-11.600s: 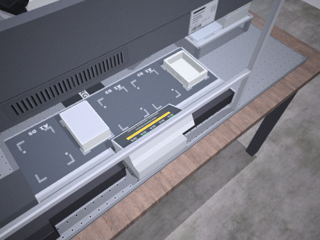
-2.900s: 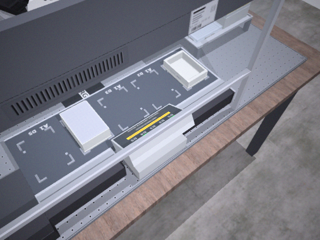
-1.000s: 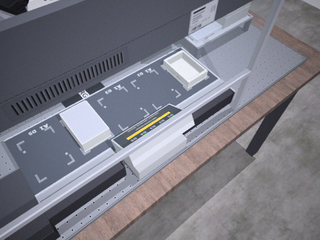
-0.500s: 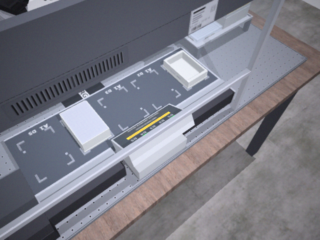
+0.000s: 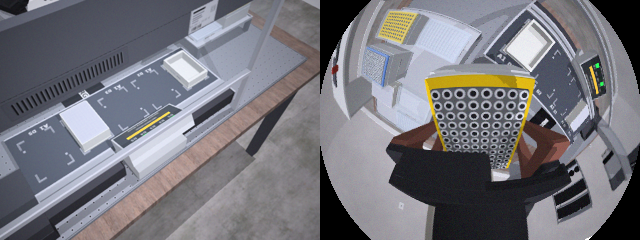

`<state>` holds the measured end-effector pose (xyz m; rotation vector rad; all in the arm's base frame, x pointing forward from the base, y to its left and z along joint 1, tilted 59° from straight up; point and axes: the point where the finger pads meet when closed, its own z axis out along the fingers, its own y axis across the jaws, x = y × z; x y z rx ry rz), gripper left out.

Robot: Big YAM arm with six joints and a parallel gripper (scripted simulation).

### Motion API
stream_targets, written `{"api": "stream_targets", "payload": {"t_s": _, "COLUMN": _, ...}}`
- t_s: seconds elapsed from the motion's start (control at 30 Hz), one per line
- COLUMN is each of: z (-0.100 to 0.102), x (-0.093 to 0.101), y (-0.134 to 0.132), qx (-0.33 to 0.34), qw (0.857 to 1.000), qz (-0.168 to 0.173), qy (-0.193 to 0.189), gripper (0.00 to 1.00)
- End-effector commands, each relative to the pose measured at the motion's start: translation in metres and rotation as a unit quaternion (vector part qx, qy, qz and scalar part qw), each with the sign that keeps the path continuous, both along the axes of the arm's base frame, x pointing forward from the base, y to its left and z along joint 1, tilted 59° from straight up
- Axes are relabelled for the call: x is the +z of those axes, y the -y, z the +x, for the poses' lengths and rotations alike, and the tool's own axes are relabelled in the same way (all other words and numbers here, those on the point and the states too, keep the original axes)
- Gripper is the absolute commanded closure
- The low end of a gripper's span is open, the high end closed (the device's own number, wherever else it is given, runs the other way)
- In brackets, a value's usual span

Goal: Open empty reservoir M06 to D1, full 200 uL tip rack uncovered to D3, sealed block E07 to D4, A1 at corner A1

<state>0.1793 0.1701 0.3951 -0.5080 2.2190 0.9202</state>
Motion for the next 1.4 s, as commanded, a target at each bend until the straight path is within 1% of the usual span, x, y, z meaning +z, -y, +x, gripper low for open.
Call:
{"api": "stream_targets", "payload": {"t_s": 0.0, "z": -0.0095, "x": 0.0232, "y": 0.0049, "qx": -0.029, "qw": 0.999, "qz": 0.036, "qy": -0.013, "gripper": 1.0}}
{"api": "stream_targets", "payload": {"t_s": 0.03, "z": -0.0095, "x": 0.0232, "y": 0.0049, "qx": -0.034, "qw": 0.998, "qz": 0.04, "qy": -0.021, "gripper": 1.0}}
{"api": "stream_targets", "payload": {"t_s": 0.1, "z": -0.0095, "x": 0.0232, "y": 0.0049, "qx": -0.034, "qw": 0.998, "qz": 0.04, "qy": -0.021, "gripper": 1.0}}
{"api": "stream_targets", "payload": {"t_s": 0.33, "z": -0.0094, "x": 0.0231, "y": 0.0049, "qx": -0.07, "qw": 0.992, "qz": 0.071, "qy": -0.072, "gripper": 1.0}}
{"api": "stream_targets", "payload": {"t_s": 0.6, "z": -0.0094, "x": 0.023, "y": 0.005, "qx": -0.11, "qw": 0.98, "qz": 0.106, "qy": -0.131, "gripper": 1.0}}
{"api": "stream_targets", "payload": {"t_s": 0.67, "z": -0.0094, "x": 0.023, "y": 0.005, "qx": -0.11, "qw": 0.98, "qz": 0.106, "qy": -0.131, "gripper": 1.0}}
{"api": "stream_targets", "payload": {"t_s": 0.97, "z": -0.0093, "x": 0.0228, "y": 0.005, "qx": -0.154, "qw": 0.958, "qz": 0.145, "qy": -0.195, "gripper": 1.0}}
{"api": "stream_targets", "payload": {"t_s": 1.03, "z": -0.0092, "x": 0.0229, "y": 0.0053, "qx": -0.155, "qw": 0.957, "qz": 0.146, "qy": -0.197, "gripper": 1.0}}
{"api": "stream_targets", "payload": {"t_s": 1.07, "z": -0.0042, "x": 0.0181, "y": 0.0027, "qx": -0.153, "qw": 0.958, "qz": 0.14, "qy": -0.199, "gripper": 1.0}}
{"api": "stream_targets", "payload": {"t_s": 1.37, "z": -0.0042, "x": 0.0181, "y": 0.0027, "qx": -0.153, "qw": 0.958, "qz": 0.14, "qy": -0.199, "gripper": 1.0}}
